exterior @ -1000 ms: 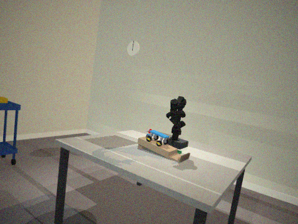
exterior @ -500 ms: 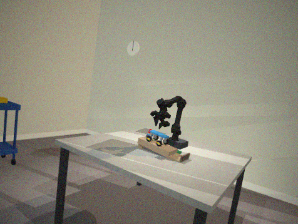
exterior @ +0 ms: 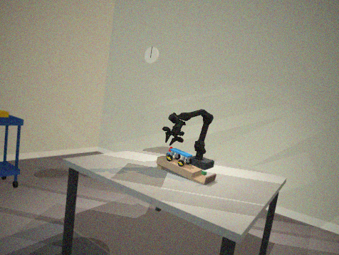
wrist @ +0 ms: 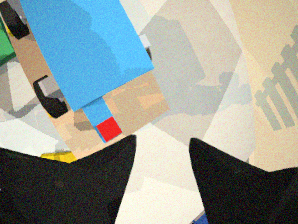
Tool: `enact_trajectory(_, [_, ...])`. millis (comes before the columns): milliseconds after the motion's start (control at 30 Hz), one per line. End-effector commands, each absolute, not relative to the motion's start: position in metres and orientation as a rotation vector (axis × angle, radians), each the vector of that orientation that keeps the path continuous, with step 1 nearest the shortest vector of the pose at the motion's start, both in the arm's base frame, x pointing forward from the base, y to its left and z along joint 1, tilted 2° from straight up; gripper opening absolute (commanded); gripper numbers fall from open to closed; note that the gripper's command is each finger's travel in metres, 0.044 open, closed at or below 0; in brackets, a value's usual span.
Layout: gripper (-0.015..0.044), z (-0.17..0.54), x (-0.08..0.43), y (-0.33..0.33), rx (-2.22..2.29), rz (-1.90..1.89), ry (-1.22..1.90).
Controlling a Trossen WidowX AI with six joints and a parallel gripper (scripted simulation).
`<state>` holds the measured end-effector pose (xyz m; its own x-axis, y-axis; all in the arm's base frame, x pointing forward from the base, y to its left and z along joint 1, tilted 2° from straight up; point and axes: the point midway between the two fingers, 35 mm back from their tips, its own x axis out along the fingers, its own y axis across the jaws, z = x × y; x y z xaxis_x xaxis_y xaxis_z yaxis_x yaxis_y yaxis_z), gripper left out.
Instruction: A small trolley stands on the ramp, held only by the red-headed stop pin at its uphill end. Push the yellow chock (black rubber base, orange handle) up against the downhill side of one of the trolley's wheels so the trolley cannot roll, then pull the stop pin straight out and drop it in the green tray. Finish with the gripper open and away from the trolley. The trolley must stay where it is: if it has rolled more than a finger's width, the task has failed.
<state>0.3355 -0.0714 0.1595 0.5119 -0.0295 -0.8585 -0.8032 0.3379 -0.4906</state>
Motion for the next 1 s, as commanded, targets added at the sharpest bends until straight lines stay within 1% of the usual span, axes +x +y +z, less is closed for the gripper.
enact_trajectory(0, [0.0190,0.142,0.307,-0.092,-1.114,0.650,1.033])
enact_trajectory(233, [0.0190,0.102,0.220,-0.112,-0.961,0.889,1.302])
enact_trajectory(300, [0.0190,0.097,0.204,-0.112,-0.924,0.938,1.339])
enact_trajectory(467, [0.0190,0.096,0.203,-0.112,-0.919,0.944,1.343])
enact_trajectory(967, [0.0190,0.052,0.203,-0.111,-0.918,0.944,1.343])
